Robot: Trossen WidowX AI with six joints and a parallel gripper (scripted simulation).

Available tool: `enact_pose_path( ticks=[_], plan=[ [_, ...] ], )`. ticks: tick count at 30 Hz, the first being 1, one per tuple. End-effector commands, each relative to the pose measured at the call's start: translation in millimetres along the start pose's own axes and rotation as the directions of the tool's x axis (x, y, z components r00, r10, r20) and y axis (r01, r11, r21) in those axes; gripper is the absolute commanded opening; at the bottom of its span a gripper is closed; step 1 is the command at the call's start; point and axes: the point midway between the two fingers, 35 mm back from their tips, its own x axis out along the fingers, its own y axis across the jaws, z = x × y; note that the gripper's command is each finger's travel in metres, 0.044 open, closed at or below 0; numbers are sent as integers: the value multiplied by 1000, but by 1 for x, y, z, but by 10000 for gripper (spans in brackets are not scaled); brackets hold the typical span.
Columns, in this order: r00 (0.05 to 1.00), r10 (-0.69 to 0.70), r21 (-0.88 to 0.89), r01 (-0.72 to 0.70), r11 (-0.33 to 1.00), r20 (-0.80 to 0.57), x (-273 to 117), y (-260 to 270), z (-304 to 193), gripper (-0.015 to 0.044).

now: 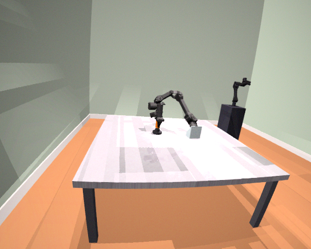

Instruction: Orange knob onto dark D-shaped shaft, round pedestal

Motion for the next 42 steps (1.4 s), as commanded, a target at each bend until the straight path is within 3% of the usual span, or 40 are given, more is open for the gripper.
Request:
enact_pose_path(
  ticks=[1, 17, 34, 40, 42],
  plan=[
    [1000, -3, -3, 3, 1000, 3, 3, 0, 0, 0],
    [1000, 0, 2, 0, 1000, 0, 11, 0, 0, 0],
    [1000, 0, 2, 0, 1000, 0, 11, 0, 0, 440],
    [1000, 1, 2, -1, 1000, 0, 9, 0, 0, 440],
    [1000, 4, 2, -4, 1000, 1, -8, 1, 2, 440]
  ],
)
